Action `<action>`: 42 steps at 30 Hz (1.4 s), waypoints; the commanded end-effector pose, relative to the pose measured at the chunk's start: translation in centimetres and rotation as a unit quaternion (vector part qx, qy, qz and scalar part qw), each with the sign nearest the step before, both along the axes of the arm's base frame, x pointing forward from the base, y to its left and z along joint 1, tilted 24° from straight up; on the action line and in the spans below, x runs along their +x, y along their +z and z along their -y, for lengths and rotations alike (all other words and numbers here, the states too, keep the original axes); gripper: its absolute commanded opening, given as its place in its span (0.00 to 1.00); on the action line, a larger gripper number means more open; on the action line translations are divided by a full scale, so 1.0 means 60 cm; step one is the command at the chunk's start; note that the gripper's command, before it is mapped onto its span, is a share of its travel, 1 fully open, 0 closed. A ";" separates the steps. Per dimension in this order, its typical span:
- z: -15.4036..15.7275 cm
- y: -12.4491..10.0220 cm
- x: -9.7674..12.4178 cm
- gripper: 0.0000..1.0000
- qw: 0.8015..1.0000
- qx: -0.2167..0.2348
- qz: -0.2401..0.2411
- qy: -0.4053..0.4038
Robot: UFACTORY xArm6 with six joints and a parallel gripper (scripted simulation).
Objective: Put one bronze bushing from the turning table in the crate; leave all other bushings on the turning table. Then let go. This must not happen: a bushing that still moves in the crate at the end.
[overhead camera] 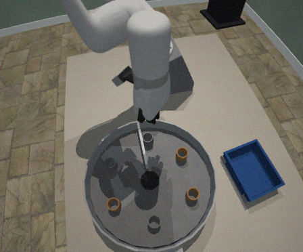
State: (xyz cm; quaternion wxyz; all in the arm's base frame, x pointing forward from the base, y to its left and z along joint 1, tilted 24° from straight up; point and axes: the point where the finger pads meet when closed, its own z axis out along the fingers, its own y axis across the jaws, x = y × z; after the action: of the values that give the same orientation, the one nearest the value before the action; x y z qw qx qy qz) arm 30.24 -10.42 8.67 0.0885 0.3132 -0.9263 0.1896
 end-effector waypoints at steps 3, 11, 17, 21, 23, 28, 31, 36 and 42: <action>0.000 0.002 0.002 0.12 1.000 0.000 0.002 0.000; 0.000 0.002 0.002 0.15 1.000 0.000 0.002 0.000; 0.000 0.002 0.002 0.15 1.000 0.000 0.002 0.000; 0.000 0.002 0.002 0.15 1.000 0.000 0.002 0.000; 0.000 0.002 0.002 0.15 1.000 0.000 0.002 0.000; 0.000 0.002 0.002 0.15 1.000 0.000 0.002 0.000; 0.000 0.002 0.002 0.15 1.000 0.000 0.002 0.000; 0.000 0.002 0.002 0.15 1.000 0.000 0.002 0.000; 0.000 0.002 0.002 0.15 1.000 0.000 0.002 0.000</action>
State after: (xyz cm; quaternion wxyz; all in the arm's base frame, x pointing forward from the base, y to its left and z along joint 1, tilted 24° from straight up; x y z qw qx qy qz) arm 30.24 -10.42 8.67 0.0885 0.3132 -0.9263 0.1896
